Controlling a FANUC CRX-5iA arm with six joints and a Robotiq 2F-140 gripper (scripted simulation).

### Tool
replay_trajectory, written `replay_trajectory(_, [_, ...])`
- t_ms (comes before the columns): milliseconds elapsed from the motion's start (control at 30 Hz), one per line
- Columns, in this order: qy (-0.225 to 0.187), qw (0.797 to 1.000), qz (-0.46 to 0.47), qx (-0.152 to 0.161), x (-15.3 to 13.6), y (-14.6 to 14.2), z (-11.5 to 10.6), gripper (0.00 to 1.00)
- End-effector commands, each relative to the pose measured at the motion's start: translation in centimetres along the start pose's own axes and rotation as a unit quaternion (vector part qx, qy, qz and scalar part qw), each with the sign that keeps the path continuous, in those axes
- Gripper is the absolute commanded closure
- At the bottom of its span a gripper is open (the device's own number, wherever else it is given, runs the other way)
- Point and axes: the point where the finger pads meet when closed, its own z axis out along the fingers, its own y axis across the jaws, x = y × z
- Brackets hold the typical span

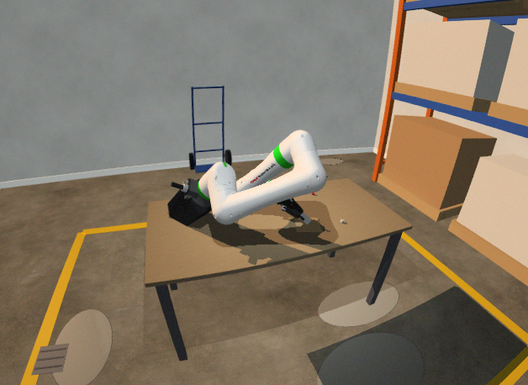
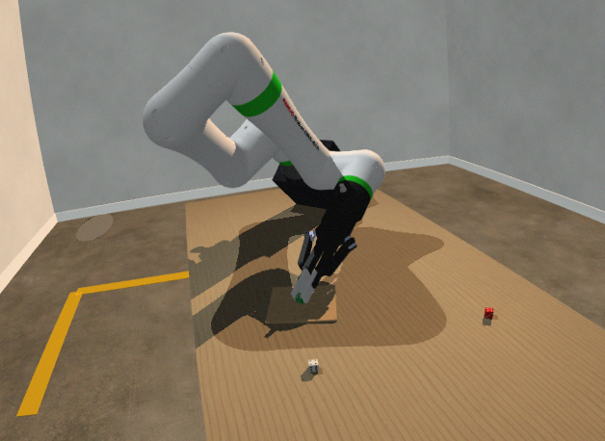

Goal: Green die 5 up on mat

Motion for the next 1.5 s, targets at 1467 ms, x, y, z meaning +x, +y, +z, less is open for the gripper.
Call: replay_trajectory(1467, [0.000, 1.000, 0.000, 0.000, 0.23, 0.01, 0.11, 0.82])
